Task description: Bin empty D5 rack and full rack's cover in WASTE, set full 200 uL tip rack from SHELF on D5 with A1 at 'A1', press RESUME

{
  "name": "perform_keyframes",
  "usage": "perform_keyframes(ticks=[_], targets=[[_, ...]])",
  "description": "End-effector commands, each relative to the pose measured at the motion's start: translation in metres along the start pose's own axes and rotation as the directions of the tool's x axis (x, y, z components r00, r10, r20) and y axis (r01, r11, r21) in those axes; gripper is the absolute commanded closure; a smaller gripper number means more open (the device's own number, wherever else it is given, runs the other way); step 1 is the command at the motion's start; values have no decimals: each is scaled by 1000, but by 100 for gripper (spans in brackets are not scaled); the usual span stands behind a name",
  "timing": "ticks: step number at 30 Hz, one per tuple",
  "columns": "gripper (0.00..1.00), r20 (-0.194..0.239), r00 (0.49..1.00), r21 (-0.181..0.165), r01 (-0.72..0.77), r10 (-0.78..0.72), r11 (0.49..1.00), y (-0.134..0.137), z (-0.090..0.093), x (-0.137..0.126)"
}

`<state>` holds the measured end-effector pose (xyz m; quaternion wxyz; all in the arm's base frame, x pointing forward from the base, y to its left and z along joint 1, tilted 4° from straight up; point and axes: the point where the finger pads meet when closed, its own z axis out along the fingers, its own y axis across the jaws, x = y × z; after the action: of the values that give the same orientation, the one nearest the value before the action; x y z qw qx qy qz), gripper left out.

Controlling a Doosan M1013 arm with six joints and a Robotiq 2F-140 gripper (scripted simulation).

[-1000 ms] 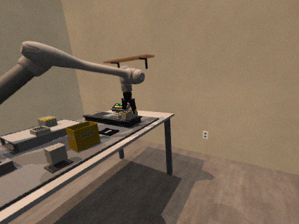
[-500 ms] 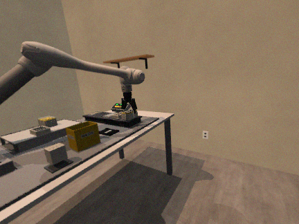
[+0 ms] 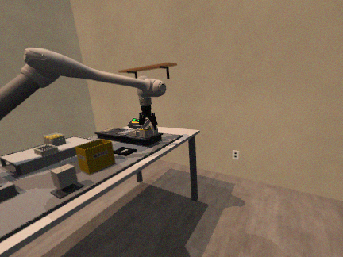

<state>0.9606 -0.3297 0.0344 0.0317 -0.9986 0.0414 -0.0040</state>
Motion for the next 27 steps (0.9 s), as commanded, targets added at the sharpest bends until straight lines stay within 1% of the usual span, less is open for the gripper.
perform_keyframes(ticks=[1,24,27], targets=[[23,0,1000,0,0,0,1000,0,0,0],[23,0,1000,0,0,0,1000,0,0,0],[23,0,1000,0,0,0,1000,0,-5,0]])
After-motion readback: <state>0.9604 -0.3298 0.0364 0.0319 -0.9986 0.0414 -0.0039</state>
